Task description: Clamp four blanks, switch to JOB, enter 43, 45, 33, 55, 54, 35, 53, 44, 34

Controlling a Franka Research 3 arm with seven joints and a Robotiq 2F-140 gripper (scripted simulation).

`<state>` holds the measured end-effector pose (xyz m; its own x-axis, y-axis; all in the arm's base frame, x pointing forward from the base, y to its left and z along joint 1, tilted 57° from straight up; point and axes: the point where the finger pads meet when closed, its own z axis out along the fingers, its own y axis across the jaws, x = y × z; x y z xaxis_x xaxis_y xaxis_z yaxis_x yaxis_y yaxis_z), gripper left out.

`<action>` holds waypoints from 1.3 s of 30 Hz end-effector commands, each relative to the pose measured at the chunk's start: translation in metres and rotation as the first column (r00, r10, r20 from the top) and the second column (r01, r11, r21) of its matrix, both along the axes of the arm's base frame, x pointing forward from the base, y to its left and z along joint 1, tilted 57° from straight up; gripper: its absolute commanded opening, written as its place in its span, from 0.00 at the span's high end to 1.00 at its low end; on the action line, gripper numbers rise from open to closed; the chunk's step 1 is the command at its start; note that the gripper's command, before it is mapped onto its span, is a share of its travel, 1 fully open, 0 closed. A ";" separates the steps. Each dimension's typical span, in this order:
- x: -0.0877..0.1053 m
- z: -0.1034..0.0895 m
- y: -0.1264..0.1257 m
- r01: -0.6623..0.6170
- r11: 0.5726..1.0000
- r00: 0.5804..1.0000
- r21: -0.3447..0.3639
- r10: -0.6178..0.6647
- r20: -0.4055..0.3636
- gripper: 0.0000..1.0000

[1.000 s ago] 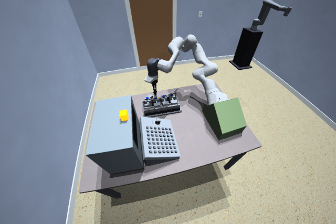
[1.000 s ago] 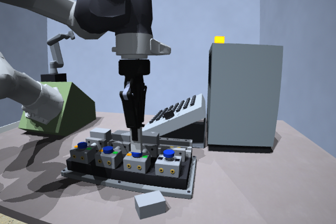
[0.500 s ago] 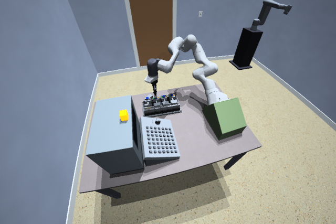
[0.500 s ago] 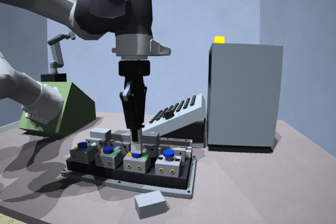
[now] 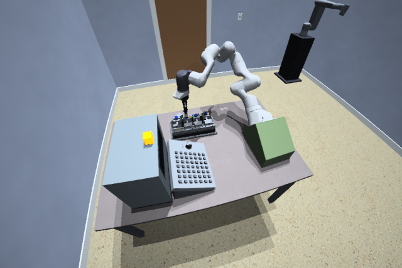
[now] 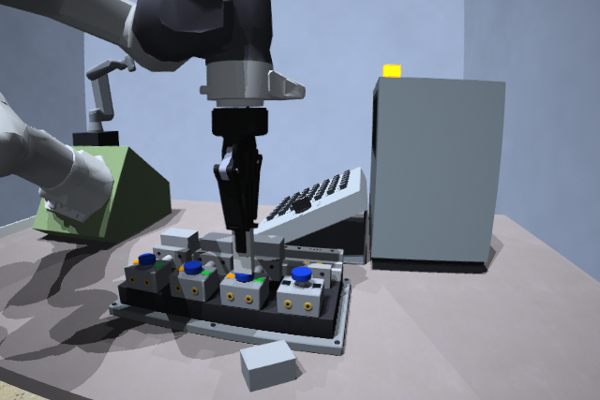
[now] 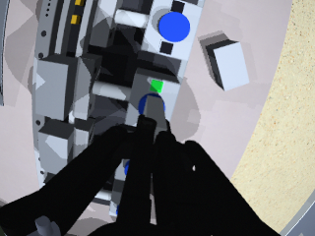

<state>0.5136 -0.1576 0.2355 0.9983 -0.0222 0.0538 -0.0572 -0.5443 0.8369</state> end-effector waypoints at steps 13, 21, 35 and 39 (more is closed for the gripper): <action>-0.001 0.003 0.005 0.004 1.000 1.000 -0.001 -0.004 0.002 1.00; -0.001 0.004 0.006 0.004 1.000 1.000 -0.001 -0.004 0.002 1.00; -0.001 0.023 0.035 0.004 1.000 1.000 -0.001 -0.004 0.002 1.00; -0.001 0.034 0.052 0.004 1.000 1.000 -0.001 -0.004 0.002 1.00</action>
